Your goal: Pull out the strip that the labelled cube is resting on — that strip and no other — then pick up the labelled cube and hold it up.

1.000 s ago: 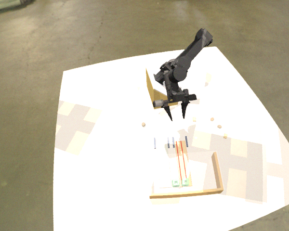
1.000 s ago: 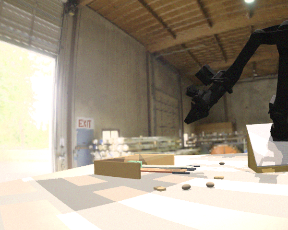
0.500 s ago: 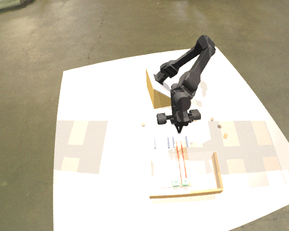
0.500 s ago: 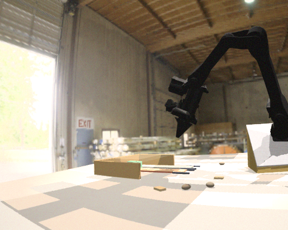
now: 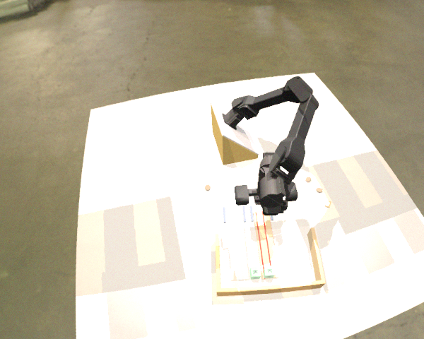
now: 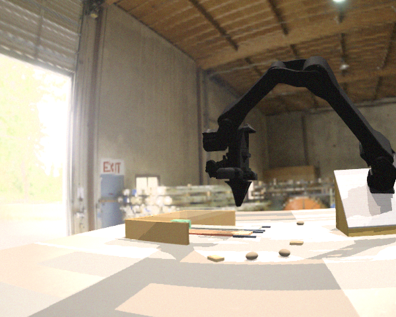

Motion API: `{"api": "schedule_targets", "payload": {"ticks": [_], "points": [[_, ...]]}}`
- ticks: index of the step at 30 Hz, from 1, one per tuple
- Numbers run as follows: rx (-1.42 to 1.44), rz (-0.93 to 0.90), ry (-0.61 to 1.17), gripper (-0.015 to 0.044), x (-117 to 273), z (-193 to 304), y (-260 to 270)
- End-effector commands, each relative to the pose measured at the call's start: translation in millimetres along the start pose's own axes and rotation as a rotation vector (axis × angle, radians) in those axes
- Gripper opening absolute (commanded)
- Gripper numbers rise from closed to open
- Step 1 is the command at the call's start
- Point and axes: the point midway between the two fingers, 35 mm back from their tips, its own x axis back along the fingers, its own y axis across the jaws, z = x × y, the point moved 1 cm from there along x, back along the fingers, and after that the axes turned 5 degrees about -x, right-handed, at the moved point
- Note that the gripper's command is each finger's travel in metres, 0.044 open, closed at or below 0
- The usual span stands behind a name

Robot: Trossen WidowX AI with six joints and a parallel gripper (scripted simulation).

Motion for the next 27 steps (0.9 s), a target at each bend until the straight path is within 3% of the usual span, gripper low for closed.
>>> {"api": "schedule_targets", "payload": {"ticks": [1, 27], "points": [[0.005, 0.015, 0.038, 0.0, -2.3, -1.4, 3.3], [0.005, 0.015, 0.038, 0.0, -37.5, 3.6, 1.4]]}}
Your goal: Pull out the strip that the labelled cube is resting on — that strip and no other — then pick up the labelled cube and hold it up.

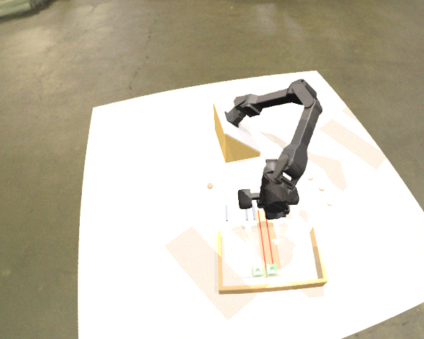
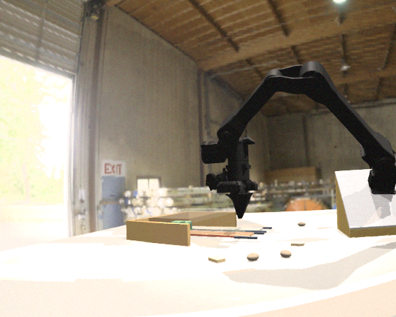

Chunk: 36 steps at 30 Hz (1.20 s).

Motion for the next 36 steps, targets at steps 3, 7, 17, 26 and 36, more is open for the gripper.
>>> {"api": "schedule_targets", "payload": {"ticks": [3, 7, 17, 26, 36], "points": [[-0.007, -0.003, 0.006, 0.0, -12.4, 2.2, -0.3], [-0.007, -0.003, 0.006, 0.0, -18.9, 2.2, 0.0], [-0.007, -0.005, 0.006, 0.0, -35.2, 2.5, 0.5], [-0.007, -0.006, 0.007, 0.0, -42.3, 3.2, 0.8], [-0.007, -0.006, 0.007, 0.0, -42.4, 3.2, 0.8]]}}
